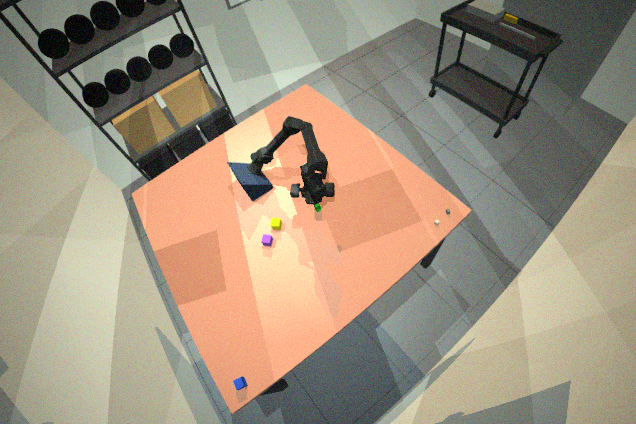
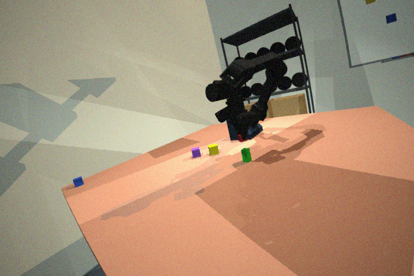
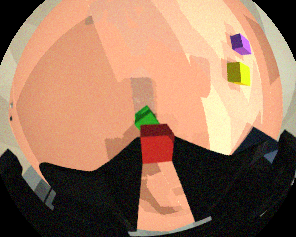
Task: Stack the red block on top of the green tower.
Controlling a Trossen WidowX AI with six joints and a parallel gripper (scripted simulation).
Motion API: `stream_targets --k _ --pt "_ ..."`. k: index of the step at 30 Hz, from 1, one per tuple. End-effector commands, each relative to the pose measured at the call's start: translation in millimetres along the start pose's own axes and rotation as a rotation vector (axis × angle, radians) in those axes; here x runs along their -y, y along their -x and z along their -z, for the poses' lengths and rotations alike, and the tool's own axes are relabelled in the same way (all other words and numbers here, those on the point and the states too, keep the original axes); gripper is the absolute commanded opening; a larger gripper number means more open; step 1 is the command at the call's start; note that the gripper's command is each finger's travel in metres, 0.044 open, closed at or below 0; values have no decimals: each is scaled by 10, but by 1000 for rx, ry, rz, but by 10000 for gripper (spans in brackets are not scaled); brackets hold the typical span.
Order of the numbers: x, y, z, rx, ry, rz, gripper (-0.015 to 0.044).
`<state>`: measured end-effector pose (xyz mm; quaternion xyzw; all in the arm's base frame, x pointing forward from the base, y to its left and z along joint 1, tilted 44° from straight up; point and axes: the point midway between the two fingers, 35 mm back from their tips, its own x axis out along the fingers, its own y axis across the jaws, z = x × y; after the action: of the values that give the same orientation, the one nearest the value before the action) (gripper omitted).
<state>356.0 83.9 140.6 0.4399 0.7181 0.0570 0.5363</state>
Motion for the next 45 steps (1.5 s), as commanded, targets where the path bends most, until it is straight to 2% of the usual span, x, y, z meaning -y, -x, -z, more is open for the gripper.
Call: stream_targets --k 1,8,42,45 --pt "-5 -94 10 -5 -6 -5 0" --pt "-25 -315 11 -5 -6 -6 0" --pt "-25 -282 9 -5 -6 -5 0" --pt "-17 -317 7 -3 -4 0 79"
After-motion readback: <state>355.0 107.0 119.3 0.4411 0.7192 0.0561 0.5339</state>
